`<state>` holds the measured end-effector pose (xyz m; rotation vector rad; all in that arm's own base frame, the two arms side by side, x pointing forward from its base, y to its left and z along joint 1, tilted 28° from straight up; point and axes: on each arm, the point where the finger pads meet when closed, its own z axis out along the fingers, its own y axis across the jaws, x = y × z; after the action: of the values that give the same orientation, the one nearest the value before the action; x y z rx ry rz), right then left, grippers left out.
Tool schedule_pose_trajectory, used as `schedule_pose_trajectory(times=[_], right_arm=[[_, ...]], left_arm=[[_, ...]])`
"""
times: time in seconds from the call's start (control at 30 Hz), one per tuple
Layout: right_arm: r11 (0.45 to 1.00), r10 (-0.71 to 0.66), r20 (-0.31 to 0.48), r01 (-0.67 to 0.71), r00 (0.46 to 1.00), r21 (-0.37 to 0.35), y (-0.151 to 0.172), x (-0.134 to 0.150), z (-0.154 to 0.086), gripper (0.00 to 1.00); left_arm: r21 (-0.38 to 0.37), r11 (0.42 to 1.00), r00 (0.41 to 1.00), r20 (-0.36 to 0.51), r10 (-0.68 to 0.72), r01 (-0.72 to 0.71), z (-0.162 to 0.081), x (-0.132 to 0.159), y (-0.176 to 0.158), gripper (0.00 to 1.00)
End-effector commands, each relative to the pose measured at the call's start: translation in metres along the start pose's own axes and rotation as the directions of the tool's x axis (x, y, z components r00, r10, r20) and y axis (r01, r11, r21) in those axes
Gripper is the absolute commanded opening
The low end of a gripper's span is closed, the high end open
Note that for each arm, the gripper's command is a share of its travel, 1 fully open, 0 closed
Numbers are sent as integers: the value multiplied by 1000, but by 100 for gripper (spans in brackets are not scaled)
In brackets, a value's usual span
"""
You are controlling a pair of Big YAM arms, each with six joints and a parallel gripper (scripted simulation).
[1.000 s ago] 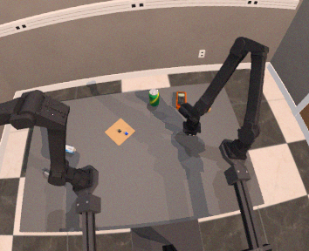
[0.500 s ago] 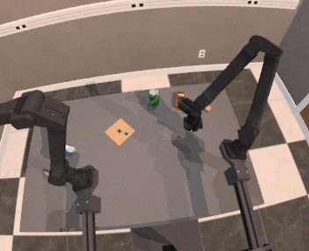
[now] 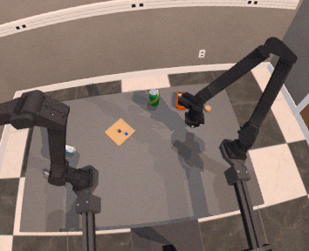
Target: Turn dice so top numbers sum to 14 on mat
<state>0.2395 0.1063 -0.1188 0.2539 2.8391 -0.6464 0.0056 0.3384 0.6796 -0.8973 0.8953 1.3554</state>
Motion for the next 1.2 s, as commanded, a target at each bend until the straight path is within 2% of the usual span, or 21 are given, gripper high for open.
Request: schedule_pose_trajectory(times=[0.0, 0.2, 0.33, 0.43, 0.6, 0.7, 0.77, 0.83, 0.87, 1.0, 1.17], right_arm=[[1000, 27, 4, -27, 1000, -10, 8, -8, -1, 11], [1000, -8, 4, 8, 1000, -10, 8, -8, -1, 11], [992, -125, 13, 126, 992, -17, 13, -11, 0, 11], [957, -288, 13, 288, 957, -14, 11, -9, 2, 11], [892, -451, 11, 451, 893, -12, 11, -8, 4, 11], [888, -460, 12, 460, 888, -12, 11, -8, 4, 11], [820, -571, 28, 572, 820, -15, 15, -14, 1, 11], [799, -601, 26, 602, 799, -13, 16, -13, 2, 11], [757, -654, 12, 654, 757, -8, 10, -7, 6, 11], [673, -739, 4, 739, 673, -6, 8, -4, 8, 11], [519, -855, 20, 855, 519, -4, 13, -10, 6, 11]], left_arm=[[-3, 1000, 998, 54, 15, -15, -8, -22, 2, 100], [-3, 1000, 998, 54, 15, -15, -8, -22, 2, 100], [-3, 1000, 998, 54, 15, -15, -8, -22, 2, 100], [-3, 1000, 998, 54, 15, -15, -8, -22, 2, 100], [-3, 1000, 998, 54, 15, -15, -8, -22, 2, 100], [-3, 1000, 998, 54, 15, -15, -8, -22, 2, 100], [-3, 1000, 998, 54, 15, -15, -8, -22, 2, 100], [-3, 1000, 998, 54, 15, -15, -8, -22, 2, 100], [-3, 1000, 998, 54, 15, -15, -8, -22, 2, 100], [-3, 1000, 998, 54, 15, -15, -8, -22, 2, 100], [-3, 1000, 998, 54, 15, -15, -8, -22, 2, 100]])
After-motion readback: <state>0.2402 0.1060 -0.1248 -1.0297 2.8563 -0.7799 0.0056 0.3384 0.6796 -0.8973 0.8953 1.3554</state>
